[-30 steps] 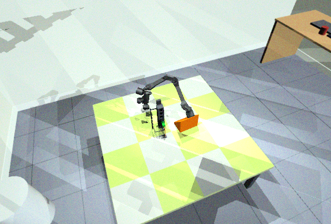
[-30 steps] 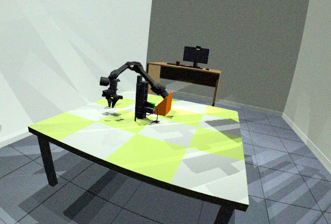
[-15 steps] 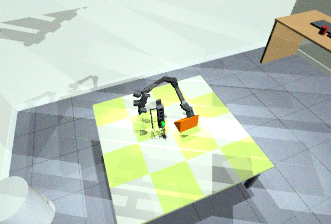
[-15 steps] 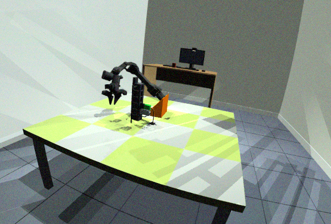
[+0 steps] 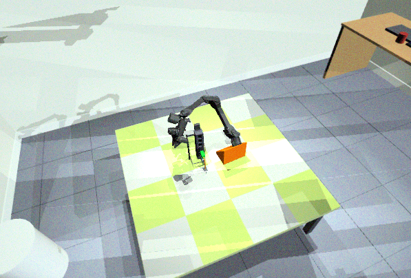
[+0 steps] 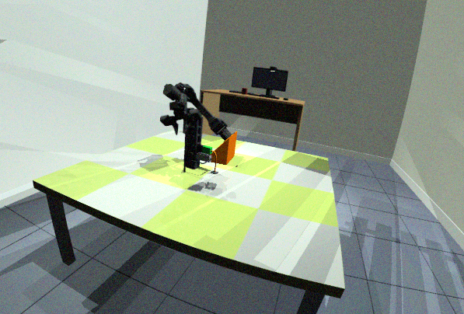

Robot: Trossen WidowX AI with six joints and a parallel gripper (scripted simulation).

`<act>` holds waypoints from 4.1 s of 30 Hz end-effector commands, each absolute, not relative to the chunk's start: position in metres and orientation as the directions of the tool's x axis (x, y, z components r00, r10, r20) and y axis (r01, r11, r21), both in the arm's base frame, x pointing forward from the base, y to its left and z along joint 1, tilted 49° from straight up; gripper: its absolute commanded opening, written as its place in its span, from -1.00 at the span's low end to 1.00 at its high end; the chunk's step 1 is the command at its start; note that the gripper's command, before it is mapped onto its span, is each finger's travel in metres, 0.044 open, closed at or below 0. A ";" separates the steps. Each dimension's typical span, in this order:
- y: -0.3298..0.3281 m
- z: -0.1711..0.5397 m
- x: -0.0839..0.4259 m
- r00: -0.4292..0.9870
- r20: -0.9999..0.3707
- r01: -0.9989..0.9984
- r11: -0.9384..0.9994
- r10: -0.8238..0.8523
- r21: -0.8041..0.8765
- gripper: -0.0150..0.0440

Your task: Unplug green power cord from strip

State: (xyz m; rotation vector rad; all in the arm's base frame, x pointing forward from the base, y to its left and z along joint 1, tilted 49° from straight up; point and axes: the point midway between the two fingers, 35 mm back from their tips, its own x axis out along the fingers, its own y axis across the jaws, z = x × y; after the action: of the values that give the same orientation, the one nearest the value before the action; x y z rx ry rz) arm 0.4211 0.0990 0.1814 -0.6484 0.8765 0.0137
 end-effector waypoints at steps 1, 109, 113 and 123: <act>0.128 0.162 0.406 0.622 -0.755 -0.351 0.789 -0.205 -0.504 0.05; 0.074 0.029 0.269 0.153 -0.668 -0.988 -0.092 -0.728 -0.126 -0.49; 0.079 0.025 0.270 0.153 -0.668 -0.988 -0.093 -0.728 -0.126 -0.49; 0.092 0.015 0.270 0.154 -0.668 -0.988 -0.094 -0.728 -0.125 -0.49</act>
State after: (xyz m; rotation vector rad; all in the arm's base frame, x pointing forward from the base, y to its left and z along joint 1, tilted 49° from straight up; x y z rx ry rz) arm 0.2680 0.0565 0.0370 -1.9425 1.7082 0.5345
